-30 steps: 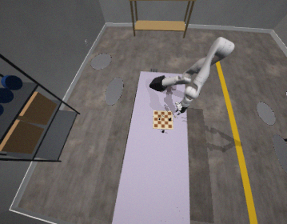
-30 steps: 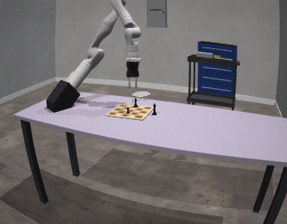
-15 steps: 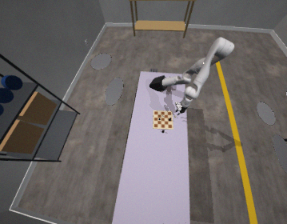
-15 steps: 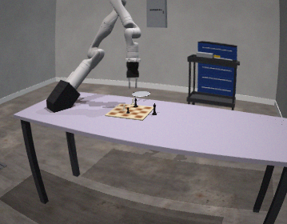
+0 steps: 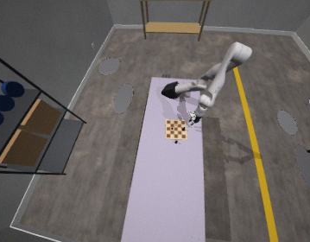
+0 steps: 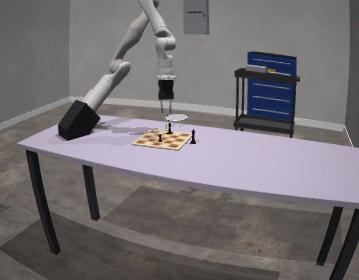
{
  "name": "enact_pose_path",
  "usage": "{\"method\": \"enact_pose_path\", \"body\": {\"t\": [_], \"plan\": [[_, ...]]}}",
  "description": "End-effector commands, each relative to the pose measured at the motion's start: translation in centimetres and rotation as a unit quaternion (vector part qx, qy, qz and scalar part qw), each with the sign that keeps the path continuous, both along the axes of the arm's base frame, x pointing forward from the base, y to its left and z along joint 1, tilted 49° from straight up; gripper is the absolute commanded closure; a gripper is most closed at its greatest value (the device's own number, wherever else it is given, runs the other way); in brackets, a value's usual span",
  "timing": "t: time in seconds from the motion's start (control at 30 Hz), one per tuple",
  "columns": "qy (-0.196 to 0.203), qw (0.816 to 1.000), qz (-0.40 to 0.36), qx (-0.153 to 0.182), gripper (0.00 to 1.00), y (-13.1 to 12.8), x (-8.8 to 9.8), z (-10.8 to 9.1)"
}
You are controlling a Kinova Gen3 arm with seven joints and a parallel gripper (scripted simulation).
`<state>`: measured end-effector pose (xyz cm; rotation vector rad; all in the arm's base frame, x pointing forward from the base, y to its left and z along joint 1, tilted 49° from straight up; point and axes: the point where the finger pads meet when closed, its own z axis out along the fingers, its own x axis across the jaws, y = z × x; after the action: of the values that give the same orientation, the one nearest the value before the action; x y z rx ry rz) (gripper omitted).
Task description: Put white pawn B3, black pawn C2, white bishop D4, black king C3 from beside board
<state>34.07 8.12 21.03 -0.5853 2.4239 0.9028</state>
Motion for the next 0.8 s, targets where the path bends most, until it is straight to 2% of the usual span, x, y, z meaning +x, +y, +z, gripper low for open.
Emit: {"method": "enact_pose_path", "body": {"t": [0.0, 0.77], "plan": [[0.001, 1.000, 0.006, 0.002, 0.27, 0.7, -0.1, -0.3], [0.001, 1.000, 0.006, 0.002, 0.27, 2.5, 0.7, -2.0]]}}
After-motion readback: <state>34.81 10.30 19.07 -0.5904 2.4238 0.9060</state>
